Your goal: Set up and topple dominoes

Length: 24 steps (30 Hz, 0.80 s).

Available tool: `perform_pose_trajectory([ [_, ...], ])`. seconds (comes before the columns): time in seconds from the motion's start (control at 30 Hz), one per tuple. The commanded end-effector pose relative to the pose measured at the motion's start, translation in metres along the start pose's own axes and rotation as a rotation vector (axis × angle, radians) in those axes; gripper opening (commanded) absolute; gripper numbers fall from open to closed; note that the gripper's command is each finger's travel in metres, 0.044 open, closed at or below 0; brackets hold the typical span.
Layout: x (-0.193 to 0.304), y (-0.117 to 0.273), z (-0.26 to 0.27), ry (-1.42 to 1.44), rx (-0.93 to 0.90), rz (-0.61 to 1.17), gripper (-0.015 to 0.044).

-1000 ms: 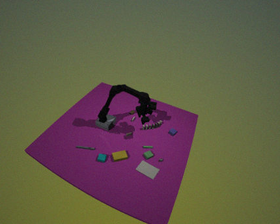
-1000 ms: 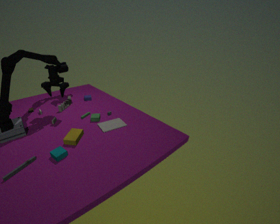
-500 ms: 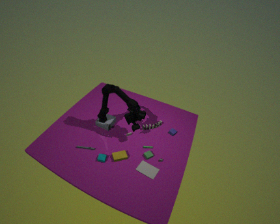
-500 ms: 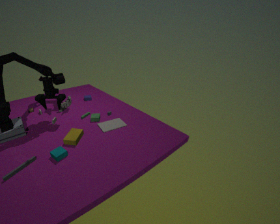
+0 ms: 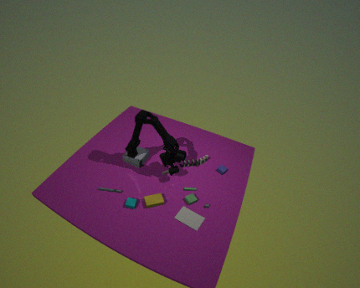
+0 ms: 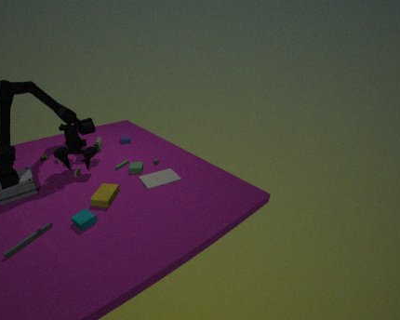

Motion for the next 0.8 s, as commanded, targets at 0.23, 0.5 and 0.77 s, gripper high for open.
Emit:
perform_pose_trajectory([
  [0.23,0.0005,-0.0148,-0.0001,0.003,0.003,0.004,0.044],
  [0.5,0.0005,-0.0148,-0.0001,0.003,0.003,0.004,0.0309],
  [0.77,0.0005,-0.0148,-0.0001,0.003,0.003,0.004,0.0099],
])
Point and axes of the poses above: the point midway between the two fingers, 35 mm back from their tips, its own y axis back along the fingers, its own z axis across the jaws, x = y × z, the point moved 9 cm from there along y, back along the fingers, and after that the axes turned 13 degrees about -y, right-handed, at the moved point
